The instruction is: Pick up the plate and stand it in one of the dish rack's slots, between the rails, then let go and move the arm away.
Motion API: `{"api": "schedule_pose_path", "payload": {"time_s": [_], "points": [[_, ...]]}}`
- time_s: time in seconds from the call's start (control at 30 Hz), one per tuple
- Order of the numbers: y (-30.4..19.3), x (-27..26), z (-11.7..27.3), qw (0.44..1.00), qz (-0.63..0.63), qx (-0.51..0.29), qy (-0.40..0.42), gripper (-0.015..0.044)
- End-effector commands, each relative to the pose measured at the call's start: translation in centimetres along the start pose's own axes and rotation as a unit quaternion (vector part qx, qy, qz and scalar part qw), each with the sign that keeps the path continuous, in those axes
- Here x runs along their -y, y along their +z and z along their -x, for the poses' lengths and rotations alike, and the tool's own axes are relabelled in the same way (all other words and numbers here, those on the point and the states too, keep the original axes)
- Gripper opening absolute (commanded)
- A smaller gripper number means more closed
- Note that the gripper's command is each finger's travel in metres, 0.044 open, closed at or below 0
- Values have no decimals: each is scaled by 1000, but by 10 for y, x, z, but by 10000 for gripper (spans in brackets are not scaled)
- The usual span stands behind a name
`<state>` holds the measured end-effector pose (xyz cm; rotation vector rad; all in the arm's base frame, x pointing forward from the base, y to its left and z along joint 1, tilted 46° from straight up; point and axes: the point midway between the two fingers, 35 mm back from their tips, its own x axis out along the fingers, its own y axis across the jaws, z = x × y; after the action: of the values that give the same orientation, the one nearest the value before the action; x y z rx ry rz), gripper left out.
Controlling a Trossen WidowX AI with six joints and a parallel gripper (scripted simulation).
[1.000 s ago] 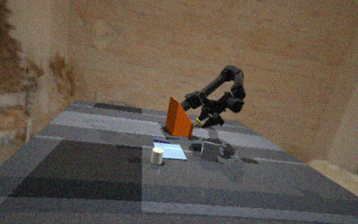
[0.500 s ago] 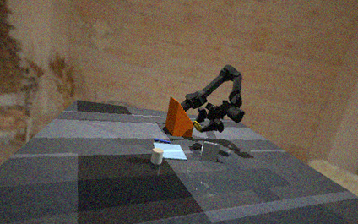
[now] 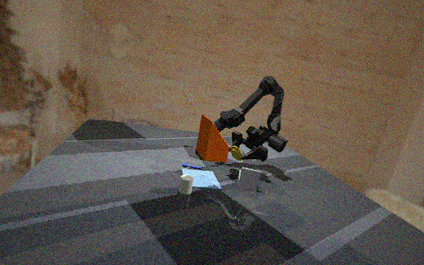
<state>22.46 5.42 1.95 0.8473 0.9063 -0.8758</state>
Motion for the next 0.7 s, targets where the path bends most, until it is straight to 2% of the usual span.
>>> {"api": "schedule_pose_path", "payload": {"time_s": [0.0,0.67], "points": [[-2,-2,1,999,12,29,30,0],[-19,-16,24,967,39,146,205,0]]}}
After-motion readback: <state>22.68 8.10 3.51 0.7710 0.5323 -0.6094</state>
